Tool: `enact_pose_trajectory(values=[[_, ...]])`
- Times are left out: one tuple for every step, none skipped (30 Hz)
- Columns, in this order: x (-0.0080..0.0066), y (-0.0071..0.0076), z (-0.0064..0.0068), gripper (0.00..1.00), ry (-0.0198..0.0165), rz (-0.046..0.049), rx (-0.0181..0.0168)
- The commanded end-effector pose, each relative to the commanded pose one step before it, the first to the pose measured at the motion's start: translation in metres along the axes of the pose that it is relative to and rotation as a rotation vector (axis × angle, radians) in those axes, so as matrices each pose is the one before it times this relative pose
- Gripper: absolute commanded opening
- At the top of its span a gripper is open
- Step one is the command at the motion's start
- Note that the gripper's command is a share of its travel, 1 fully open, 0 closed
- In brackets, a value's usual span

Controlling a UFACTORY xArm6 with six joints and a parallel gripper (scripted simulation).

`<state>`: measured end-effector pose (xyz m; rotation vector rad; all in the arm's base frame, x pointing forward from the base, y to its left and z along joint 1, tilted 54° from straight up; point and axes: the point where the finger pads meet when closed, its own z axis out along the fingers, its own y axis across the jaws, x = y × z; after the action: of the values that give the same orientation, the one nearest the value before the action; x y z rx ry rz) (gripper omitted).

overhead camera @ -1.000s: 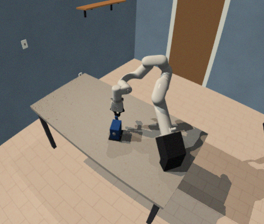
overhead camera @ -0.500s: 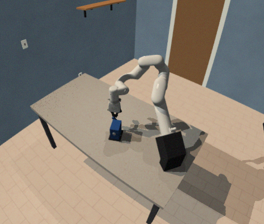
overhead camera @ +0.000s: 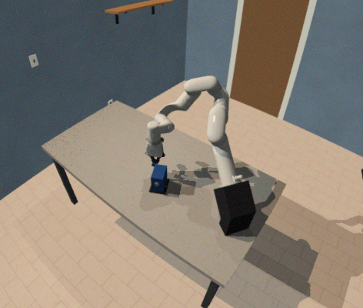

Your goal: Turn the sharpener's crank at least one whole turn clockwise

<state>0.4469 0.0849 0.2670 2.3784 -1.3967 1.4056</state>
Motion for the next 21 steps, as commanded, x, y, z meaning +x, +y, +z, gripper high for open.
enact_pose_trajectory(values=[[0.00028, -0.00355, 0.00757, 0.00, 0.00037, 0.00073, 0.00156], [0.00000, -0.00025, 0.00113, 0.00, -0.00001, 0.00000, 0.00000], [0.00000, -0.00018, 0.00103, 0.00, 0.00002, 0.00000, 0.00001], [0.00000, -0.00015, 0.00088, 0.00, 0.00001, 0.00000, 0.00000], [0.00000, -0.00012, 0.00074, 0.00, 0.00000, 0.00000, 0.00000], [0.00000, -0.00009, 0.00060, 0.00, -0.00001, 0.00000, 0.00000], [0.00000, -0.00007, 0.00047, 0.00, -0.00001, 0.00000, 0.00000], [0.00000, 0.00000, 0.00000, 0.00, 0.00000, 0.00000, 0.00000], [0.00000, 0.00000, 0.00000, 0.00, 0.00000, 0.00000, 0.00000], [0.00000, -0.00005, 0.00035, 0.00, -0.00001, 0.00000, 0.00000], [0.00000, -0.00004, 0.00024, 0.00, -0.00001, 0.00000, 0.00000], [0.00000, -0.00002, 0.00015, 0.00, 0.00000, 0.00000, 0.00000], [0.00000, -0.00001, 0.00008, 0.00, 0.00000, 0.00000, 0.00000], [0.00000, 0.00000, 0.00003, 0.00, 0.00000, 0.00000, 0.00000], [0.00000, 0.00000, 0.00000, 0.00, 0.00000, 0.00000, 0.00000], [0.00000, 0.00000, 0.00000, 0.00, 0.00000, 0.00000, 0.00000], [0.00000, 0.00000, 0.00000, 0.00, 0.00000, 0.00000, 0.00000], [0.00000, 0.00000, 0.00000, 0.00, 0.00000, 0.00000, 0.00000], [0.00000, 0.00000, 0.00000, 0.00, 0.00000, 0.00000, 0.00000], [0.00000, 0.00000, 0.00000, 0.00, 0.00000, 0.00000, 0.00000], [0.00000, 0.00000, 0.00000, 0.00, 0.00000, 0.00000, 0.00000]])
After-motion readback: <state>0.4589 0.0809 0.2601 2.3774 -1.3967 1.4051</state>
